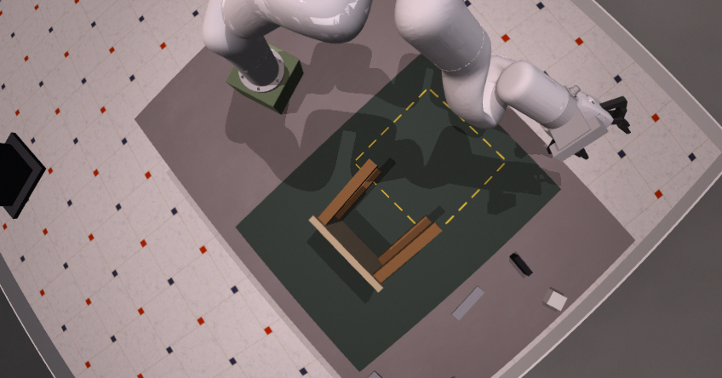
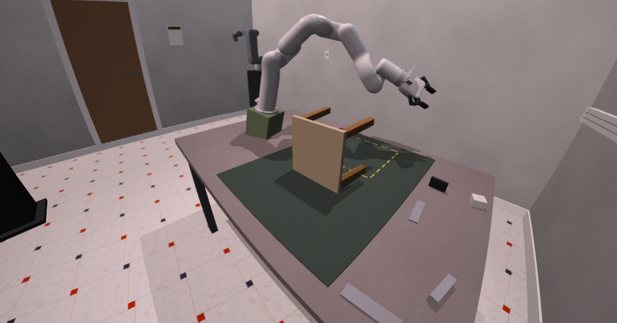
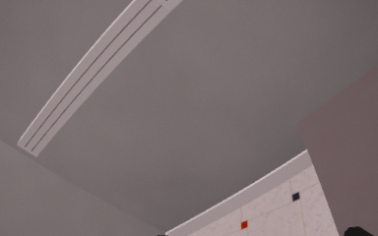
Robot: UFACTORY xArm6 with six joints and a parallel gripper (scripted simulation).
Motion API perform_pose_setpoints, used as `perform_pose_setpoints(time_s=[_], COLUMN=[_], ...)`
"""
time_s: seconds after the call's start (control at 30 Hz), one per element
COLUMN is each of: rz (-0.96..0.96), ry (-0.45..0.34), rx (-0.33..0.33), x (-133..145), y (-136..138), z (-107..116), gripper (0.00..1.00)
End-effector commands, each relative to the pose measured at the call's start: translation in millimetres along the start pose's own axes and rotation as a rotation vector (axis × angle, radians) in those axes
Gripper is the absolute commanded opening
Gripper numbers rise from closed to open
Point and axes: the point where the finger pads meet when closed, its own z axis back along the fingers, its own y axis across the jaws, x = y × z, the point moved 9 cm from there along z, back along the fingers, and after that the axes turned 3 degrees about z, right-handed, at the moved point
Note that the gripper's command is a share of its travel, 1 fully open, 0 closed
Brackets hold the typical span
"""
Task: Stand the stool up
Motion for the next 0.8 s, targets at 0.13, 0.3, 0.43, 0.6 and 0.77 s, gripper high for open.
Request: perform_pose_setpoints(time_s=[0.13,0.3,0.43,0.6,0.77], rz=[-0.019,-0.023,-0.025,-0.025,-0.039], ry=[-0.093,-0.126,-0.136,-0.136,-0.146], rx=[0.068,0.115,0.132,0.132,0.183], x=[-52.4,-76.4,-84.4,-84.4,-105.7], y=[-21.3,-27.8,-29.6,-29.6,-22.8], z=[18.9,33.8,39.6,39.6,50.9], gripper=[1.0,1.0,1.0,1.0,1.0])
